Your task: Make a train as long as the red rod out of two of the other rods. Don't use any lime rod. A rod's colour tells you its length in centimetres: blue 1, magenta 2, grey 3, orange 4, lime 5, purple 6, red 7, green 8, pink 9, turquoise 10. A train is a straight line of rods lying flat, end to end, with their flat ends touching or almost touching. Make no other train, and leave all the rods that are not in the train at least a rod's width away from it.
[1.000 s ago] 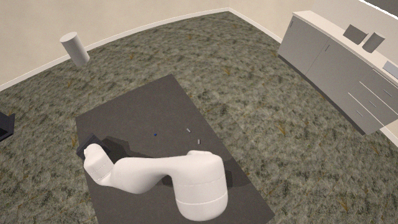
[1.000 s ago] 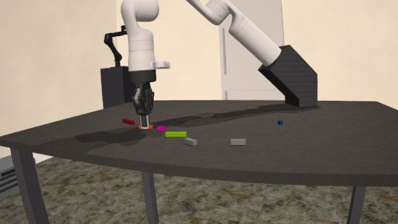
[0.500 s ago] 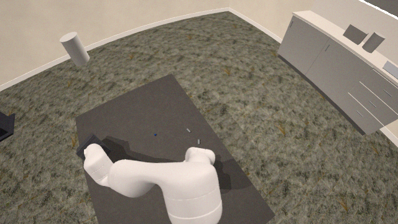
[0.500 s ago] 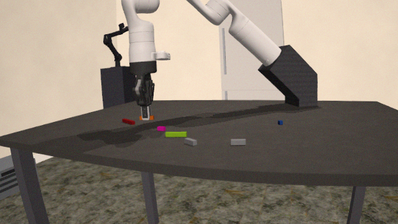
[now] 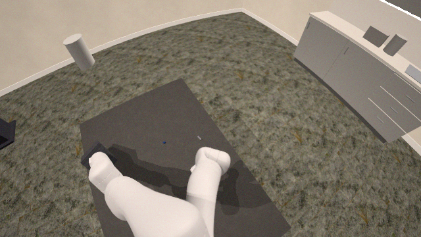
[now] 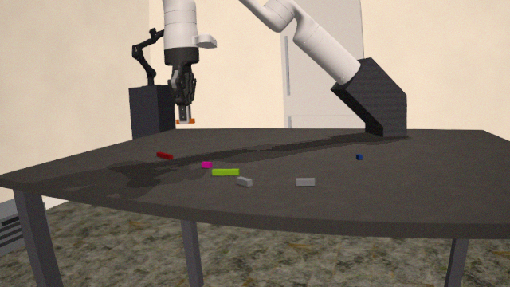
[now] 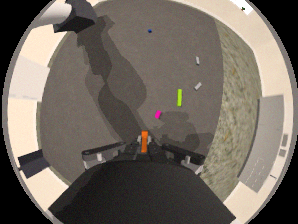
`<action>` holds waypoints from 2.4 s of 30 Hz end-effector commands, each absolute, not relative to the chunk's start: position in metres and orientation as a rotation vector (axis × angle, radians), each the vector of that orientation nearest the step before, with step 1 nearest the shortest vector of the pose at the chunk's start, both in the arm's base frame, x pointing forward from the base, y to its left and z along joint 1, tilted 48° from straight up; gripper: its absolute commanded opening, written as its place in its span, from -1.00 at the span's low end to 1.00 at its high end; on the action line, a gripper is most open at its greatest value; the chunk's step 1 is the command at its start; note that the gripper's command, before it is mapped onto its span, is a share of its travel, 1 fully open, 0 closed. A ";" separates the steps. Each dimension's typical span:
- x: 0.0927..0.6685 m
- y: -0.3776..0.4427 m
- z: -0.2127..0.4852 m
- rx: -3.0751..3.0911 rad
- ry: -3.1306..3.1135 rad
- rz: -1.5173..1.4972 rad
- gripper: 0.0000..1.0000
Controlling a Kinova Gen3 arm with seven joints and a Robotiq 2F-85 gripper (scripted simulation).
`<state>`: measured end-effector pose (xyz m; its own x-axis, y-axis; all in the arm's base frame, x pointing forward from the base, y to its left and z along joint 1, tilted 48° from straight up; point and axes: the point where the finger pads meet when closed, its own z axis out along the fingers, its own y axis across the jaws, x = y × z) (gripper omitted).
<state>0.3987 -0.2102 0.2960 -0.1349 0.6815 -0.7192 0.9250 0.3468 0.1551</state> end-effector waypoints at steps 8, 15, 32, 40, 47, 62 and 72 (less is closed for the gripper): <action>0.399 -0.202 0.306 1.397 1.885 -0.402 -0.91; 0.400 -0.201 0.306 1.398 1.885 -0.402 -0.91; 0.490 -0.087 0.242 1.410 1.880 -0.396 -0.91; 0.514 -0.020 0.197 1.417 1.870 -0.391 -0.91; 0.518 -0.001 0.183 1.419 1.866 -0.390 -0.91; 0.519 -0.002 0.183 1.419 1.866 -0.390 -0.91; 0.527 -0.014 0.169 1.419 1.866 -0.390 -0.91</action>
